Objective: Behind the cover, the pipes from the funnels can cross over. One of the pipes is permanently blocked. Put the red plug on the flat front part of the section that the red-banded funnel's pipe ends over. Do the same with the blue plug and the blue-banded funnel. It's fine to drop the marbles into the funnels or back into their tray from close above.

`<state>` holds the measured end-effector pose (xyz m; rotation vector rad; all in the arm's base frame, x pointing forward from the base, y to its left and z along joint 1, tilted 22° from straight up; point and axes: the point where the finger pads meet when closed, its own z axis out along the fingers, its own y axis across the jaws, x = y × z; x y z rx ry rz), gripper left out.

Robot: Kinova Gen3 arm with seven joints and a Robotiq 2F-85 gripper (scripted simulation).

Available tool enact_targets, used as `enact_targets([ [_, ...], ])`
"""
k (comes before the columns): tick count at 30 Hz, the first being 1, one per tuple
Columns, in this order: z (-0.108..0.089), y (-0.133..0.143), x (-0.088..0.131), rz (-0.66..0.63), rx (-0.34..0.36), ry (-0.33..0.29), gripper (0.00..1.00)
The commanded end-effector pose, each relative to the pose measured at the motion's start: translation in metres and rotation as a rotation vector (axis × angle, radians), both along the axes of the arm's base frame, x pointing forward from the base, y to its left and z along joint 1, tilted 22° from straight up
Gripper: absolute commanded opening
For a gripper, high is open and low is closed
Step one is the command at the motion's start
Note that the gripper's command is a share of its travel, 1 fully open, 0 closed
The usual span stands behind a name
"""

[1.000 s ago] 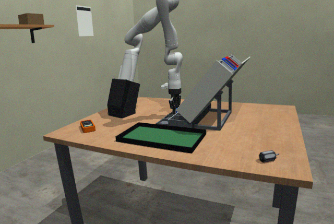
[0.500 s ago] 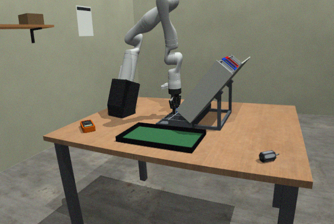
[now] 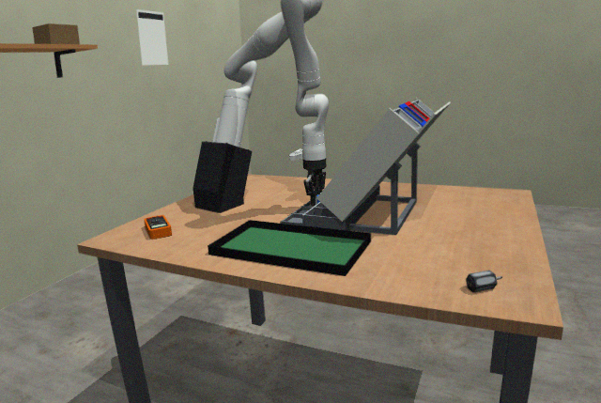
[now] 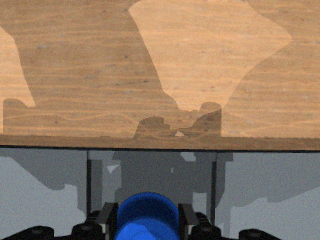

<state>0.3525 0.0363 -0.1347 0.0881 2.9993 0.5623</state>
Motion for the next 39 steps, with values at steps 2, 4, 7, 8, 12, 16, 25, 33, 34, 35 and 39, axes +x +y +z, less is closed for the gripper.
enact_targets([
  [2, 0.0, 0.0, 0.0, 0.0, -0.001, -0.001, 0.42],
  [4, 0.0, 0.0, 0.0, 0.0, -0.001, -0.001, 0.42],
  [7, 0.0, 0.0, 0.0, 0.0, -0.001, -0.001, 0.65],
  [8, 0.0, 0.0, 0.0, 0.0, -0.001, -0.001, 0.65],
  [12, 0.0, 0.0, 0.0, 0.0, -0.001, -0.001, 0.65],
  [16, 0.0, 0.0, 0.0, 0.0, -0.001, -0.001, 0.65],
  [25, 0.001, 0.0, 0.0, 0.0, 0.001, -0.001, 0.65],
  [33, 0.001, 0.0, 0.0, 0.0, 0.001, -0.001, 0.65],
  [34, 0.001, 0.0, 0.0, 0.0, 0.001, -0.001, 0.65],
  [35, 0.001, 0.0, 0.0, 0.0, 0.001, -0.001, 0.65],
  [39, 0.019, -0.008, -0.002, -0.002, -0.001, 0.0, 0.65],
])
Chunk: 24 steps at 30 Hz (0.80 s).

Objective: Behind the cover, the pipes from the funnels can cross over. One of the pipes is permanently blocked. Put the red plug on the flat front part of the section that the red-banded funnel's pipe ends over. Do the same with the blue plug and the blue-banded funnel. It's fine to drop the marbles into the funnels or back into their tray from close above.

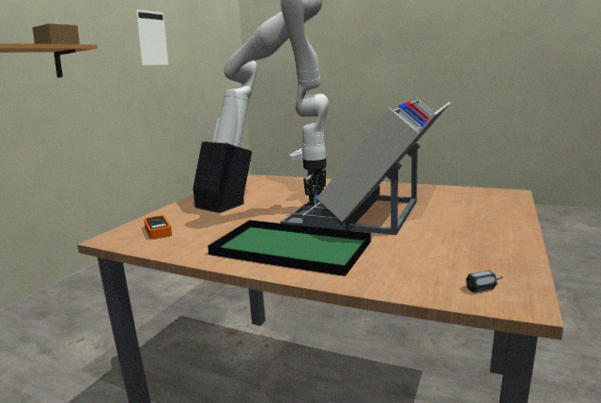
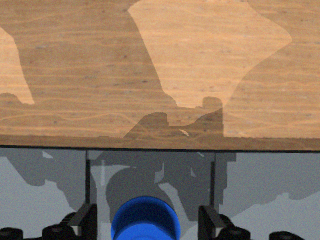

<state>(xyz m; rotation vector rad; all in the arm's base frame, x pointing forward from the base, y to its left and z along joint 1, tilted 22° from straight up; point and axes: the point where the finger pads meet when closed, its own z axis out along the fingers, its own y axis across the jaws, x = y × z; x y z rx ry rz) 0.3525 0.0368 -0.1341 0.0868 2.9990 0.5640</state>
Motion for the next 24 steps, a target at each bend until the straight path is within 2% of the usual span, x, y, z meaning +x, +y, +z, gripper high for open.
enact_targets([
  [1, 0.018, -0.008, -0.002, -0.002, -0.002, 0.0, 0.65],
  [16, 0.018, -0.008, -0.002, -0.002, -0.002, 0.0, 0.65],
  [17, 0.037, -0.015, -0.003, -0.003, -0.002, 0.001, 0.65],
  [24, 0.037, -0.015, -0.003, -0.003, -0.002, 0.001, 0.65],
])
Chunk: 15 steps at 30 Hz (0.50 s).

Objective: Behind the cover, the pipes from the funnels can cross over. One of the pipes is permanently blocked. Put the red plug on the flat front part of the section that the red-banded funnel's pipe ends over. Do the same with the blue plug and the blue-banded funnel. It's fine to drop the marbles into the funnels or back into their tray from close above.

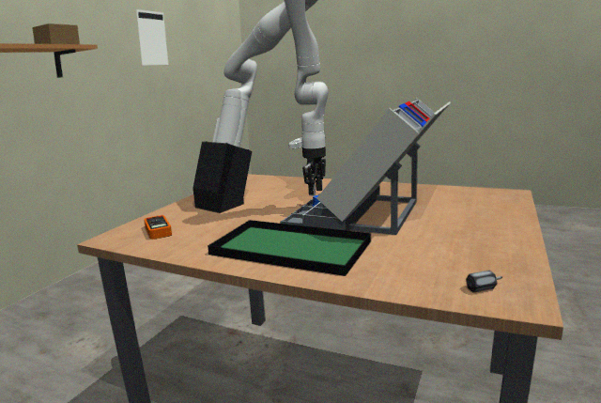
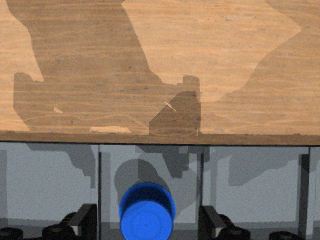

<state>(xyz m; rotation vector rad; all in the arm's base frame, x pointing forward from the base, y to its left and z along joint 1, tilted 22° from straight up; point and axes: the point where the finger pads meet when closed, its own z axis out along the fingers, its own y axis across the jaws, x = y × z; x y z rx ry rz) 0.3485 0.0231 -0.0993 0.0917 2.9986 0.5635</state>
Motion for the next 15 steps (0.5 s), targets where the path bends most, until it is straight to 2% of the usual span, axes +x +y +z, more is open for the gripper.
enact_targets([
  [1, 0.002, -0.002, 0.001, 0.0, -0.002, 0.0, 0.65],
  [9, 0.002, -0.002, 0.001, 0.0, -0.002, 0.0, 0.65],
  [10, 0.02, -0.009, -0.002, 0.0, -0.001, 0.001, 0.65],
  [15, 0.02, -0.009, -0.002, 0.0, -0.001, 0.001, 0.65],
])
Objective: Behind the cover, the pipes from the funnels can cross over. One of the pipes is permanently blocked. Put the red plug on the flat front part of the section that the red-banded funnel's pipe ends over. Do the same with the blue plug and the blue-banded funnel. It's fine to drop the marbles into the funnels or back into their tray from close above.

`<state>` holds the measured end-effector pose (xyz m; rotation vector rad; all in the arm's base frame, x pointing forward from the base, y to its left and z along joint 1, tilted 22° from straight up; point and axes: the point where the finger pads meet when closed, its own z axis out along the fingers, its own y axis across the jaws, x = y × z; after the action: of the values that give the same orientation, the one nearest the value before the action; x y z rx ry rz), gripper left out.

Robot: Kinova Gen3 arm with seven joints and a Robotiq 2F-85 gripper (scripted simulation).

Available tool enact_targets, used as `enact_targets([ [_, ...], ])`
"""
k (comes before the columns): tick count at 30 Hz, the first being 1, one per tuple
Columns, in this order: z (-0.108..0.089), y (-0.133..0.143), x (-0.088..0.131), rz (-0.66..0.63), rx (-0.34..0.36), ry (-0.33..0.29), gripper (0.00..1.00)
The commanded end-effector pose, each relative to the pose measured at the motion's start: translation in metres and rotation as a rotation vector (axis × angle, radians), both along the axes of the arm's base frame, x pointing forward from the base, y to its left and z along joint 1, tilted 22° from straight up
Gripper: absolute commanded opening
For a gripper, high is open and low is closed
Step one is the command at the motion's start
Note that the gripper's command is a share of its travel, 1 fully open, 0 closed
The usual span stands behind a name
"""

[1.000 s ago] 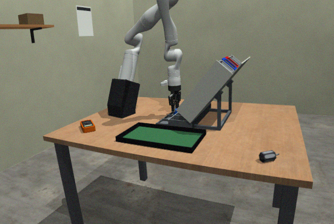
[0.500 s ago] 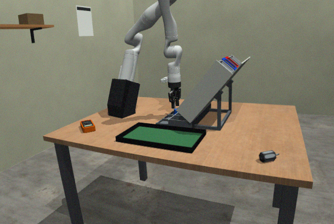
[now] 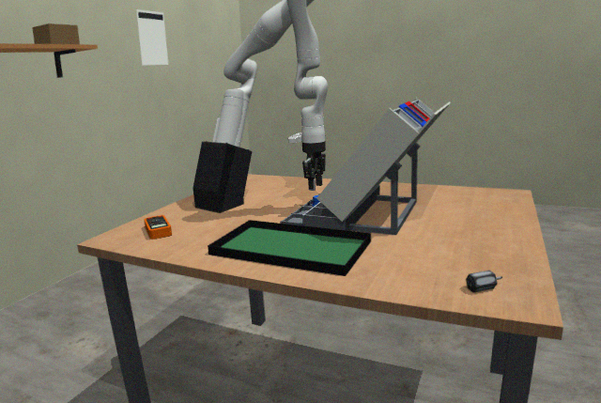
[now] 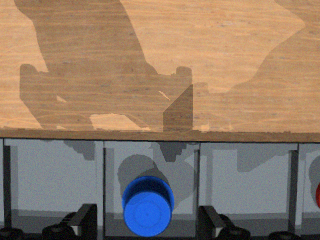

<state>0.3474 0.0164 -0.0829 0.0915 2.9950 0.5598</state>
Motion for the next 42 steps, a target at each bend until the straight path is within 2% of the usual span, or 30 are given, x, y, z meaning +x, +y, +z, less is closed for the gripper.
enact_targets([
  [1, 0.004, -0.002, -0.001, 0.001, 0.001, 0.005, 0.65],
  [11, 0.004, -0.002, -0.001, 0.001, 0.001, 0.005, 0.65],
  [12, 0.023, -0.01, -0.003, 0.0, 0.002, 0.006, 0.65],
  [28, 0.023, -0.01, -0.003, 0.0, 0.002, 0.006, 0.65],
  [29, 0.067, -0.026, -0.008, 0.001, 0.0, 0.005, 0.65],
  [42, 0.067, -0.026, -0.008, 0.001, 0.0, 0.005, 0.65],
])
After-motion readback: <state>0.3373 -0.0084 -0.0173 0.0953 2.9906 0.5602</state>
